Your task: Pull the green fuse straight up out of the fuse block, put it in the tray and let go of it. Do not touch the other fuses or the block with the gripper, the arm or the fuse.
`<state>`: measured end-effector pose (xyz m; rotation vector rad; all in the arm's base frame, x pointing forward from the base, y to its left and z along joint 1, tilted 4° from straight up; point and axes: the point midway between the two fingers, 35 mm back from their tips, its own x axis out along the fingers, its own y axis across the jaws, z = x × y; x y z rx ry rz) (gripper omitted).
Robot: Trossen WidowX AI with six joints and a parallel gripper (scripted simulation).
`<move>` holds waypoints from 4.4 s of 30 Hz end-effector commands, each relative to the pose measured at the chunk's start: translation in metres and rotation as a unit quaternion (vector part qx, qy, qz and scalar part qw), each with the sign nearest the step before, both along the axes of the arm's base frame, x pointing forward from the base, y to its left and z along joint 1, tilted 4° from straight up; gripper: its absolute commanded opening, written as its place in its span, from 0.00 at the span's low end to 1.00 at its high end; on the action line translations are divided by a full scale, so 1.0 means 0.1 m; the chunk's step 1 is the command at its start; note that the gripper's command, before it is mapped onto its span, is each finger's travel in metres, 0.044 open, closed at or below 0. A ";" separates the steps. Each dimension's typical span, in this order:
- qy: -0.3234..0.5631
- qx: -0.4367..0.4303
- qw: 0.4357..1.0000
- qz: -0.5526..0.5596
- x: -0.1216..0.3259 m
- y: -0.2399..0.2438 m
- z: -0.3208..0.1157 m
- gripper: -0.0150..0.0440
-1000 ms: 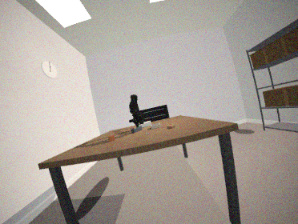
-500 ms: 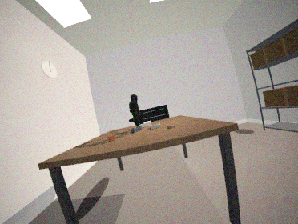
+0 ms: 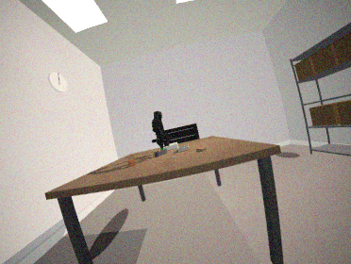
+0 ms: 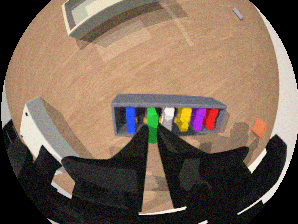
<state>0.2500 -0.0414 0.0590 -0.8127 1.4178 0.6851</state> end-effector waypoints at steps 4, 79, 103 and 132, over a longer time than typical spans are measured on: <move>-0.001 0.001 1.000 0.000 0.00 0.01 0.04 0.25; -0.001 0.010 1.000 0.001 0.45 1.42 0.39 0.25; -0.002 0.011 1.000 0.001 0.44 1.99 0.19 0.25; -0.004 0.014 1.000 0.002 0.45 1.98 -0.02 0.61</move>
